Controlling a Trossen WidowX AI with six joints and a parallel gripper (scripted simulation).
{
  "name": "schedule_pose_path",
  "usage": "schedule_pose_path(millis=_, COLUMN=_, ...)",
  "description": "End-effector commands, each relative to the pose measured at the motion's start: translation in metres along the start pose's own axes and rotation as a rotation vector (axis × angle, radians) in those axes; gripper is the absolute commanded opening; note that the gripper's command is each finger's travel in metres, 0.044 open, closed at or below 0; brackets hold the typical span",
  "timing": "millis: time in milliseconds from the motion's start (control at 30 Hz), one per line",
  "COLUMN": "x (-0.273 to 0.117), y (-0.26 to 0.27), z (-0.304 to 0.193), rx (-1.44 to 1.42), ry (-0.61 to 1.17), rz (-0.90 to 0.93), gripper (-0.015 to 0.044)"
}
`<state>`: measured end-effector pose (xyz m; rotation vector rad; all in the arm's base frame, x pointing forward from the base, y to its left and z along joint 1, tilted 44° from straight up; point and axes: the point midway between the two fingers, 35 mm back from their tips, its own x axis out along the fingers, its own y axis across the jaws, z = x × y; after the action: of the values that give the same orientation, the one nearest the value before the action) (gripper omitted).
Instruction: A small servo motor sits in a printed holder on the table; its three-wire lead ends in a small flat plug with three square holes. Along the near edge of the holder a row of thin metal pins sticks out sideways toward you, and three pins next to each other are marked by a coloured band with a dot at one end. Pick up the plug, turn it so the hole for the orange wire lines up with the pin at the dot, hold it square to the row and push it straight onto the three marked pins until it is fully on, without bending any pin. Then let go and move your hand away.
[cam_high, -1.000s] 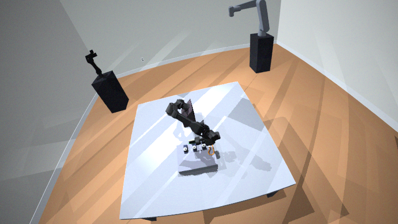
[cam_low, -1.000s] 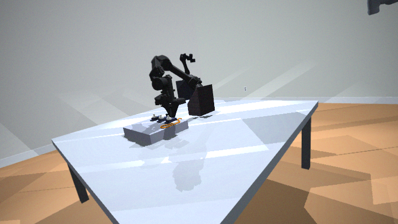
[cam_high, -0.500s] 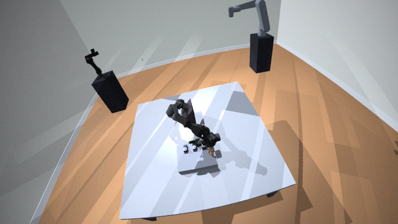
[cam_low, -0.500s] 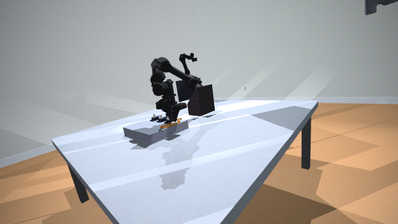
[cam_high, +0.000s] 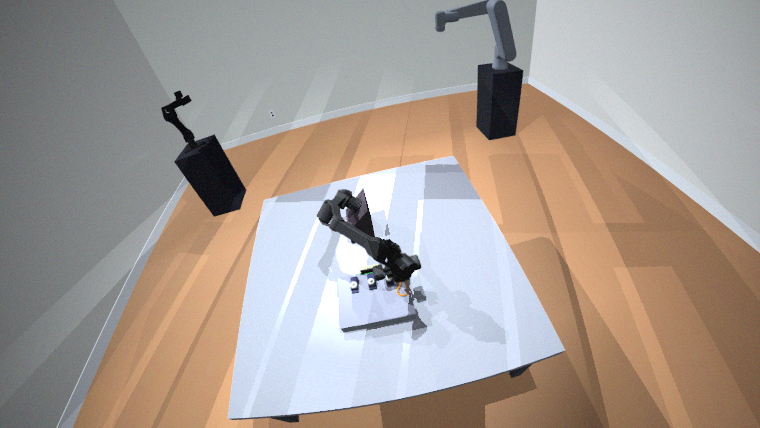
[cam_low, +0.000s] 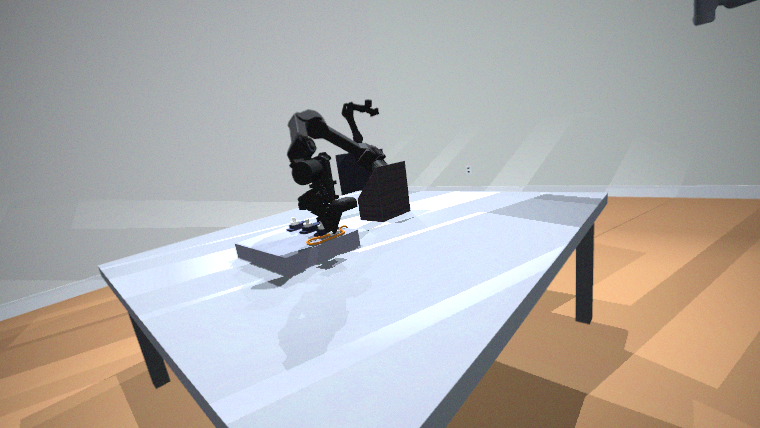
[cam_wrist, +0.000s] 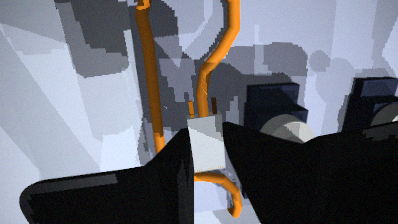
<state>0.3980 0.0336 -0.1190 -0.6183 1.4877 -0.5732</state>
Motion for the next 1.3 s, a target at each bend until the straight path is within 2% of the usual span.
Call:
schedule_pose_path(millis=0, x=-0.023, y=0.001, z=0.002, rx=0.003, ry=-0.008, rz=0.003, gripper=0.0000)
schedule_pose_path(millis=167, x=-0.054, y=0.001, z=0.001, rx=0.003, ry=-0.008, rz=0.004, gripper=0.0000)
schedule_pose_path(millis=400, x=-0.055, y=0.000, z=-0.002, rx=-0.054, ry=-0.008, rz=0.003, gripper=0.0000)
schedule_pose_path(millis=1267, x=-0.061, y=-0.022, z=-0.040, rx=-0.948, ry=-0.007, rz=0.000, gripper=0.0000)
